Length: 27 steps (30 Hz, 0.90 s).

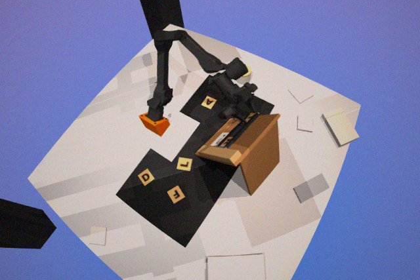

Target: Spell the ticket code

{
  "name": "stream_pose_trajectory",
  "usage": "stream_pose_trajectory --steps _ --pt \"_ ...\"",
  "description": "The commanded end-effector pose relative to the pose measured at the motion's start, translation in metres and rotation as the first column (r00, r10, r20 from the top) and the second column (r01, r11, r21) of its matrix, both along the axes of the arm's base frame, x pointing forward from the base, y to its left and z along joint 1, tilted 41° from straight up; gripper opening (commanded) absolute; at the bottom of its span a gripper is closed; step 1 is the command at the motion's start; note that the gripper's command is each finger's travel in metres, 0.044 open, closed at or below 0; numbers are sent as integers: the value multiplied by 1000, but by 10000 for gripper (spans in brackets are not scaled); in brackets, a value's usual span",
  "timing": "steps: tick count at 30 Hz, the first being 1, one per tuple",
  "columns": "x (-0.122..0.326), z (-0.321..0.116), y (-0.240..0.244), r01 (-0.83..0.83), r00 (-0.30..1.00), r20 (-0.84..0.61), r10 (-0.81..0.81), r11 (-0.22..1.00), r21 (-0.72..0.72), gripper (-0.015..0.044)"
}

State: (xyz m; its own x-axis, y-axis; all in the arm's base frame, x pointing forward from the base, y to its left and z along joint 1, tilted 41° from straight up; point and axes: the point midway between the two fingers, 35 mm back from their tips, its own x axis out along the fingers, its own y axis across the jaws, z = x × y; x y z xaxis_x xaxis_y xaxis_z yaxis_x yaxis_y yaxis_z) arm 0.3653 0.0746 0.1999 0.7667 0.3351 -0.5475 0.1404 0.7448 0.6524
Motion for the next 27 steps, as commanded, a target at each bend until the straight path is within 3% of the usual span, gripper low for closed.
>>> stream_pose_trajectory --steps 1,27 --pt "-1 -2 -2 -6 1000 0 6 1000 -3 0" --pt "-4 -17 -16 -6 1000 0 6 1000 -4 0"
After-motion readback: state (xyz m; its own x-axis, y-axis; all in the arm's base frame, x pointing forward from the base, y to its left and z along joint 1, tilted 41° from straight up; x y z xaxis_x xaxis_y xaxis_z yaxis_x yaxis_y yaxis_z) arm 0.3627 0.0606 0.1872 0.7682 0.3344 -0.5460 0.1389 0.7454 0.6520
